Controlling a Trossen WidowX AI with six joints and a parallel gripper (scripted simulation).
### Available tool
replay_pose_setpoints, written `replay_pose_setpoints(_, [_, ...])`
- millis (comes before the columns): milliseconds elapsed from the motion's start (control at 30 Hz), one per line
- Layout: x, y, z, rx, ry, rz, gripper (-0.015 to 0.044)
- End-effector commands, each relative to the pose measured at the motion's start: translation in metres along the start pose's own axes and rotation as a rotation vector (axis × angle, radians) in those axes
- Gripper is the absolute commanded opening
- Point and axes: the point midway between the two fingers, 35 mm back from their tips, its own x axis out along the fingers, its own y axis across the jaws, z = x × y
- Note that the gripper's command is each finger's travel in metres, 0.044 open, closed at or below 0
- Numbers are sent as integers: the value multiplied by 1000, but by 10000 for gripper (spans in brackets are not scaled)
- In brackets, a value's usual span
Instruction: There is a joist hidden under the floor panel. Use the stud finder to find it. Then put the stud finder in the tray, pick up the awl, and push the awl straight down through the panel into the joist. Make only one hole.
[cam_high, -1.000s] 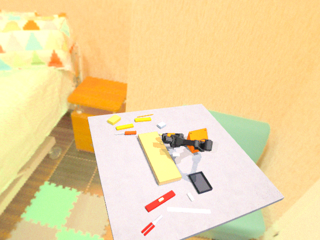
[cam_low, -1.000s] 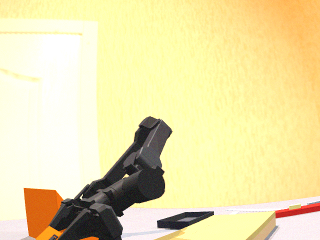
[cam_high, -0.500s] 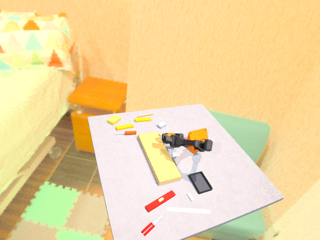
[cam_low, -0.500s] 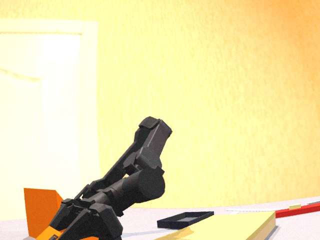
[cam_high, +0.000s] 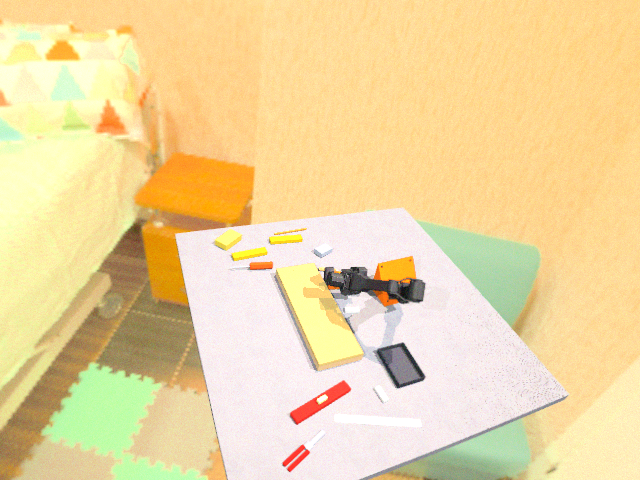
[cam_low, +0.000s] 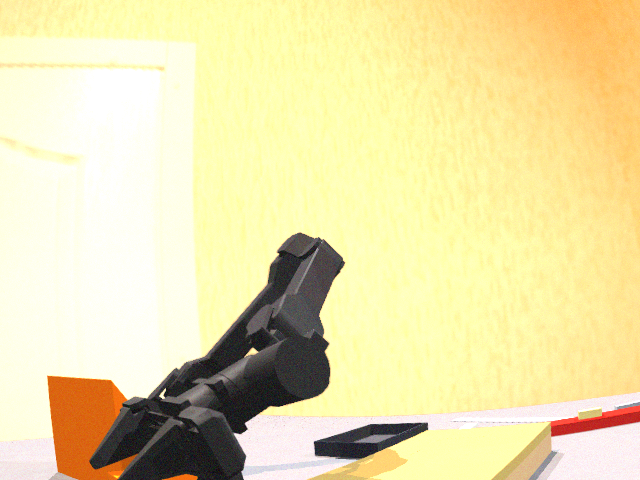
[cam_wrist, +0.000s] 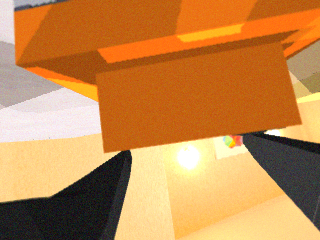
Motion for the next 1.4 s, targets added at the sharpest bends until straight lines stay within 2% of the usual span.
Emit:
replay_pose_setpoints(0, [-1,0,0,0,0,0,440])
replay_pose_setpoints(700, [-29,0,0,0,-1,0,440])
replay_pose_setpoints(800, [-34,-2,-13,-1,0,0,440])
replay_pose_setpoints(967, [-52,1,-65,-3,5,6,440])
replay_pose_setpoints(1167, [-48,0,-59,23,-2,0,440])
replay_pose_setpoints(1267, [-37,2,-53,180,-121,15,440])
replay_pose_setpoints(1367, [-21,5,-43,531,-375,73,440])
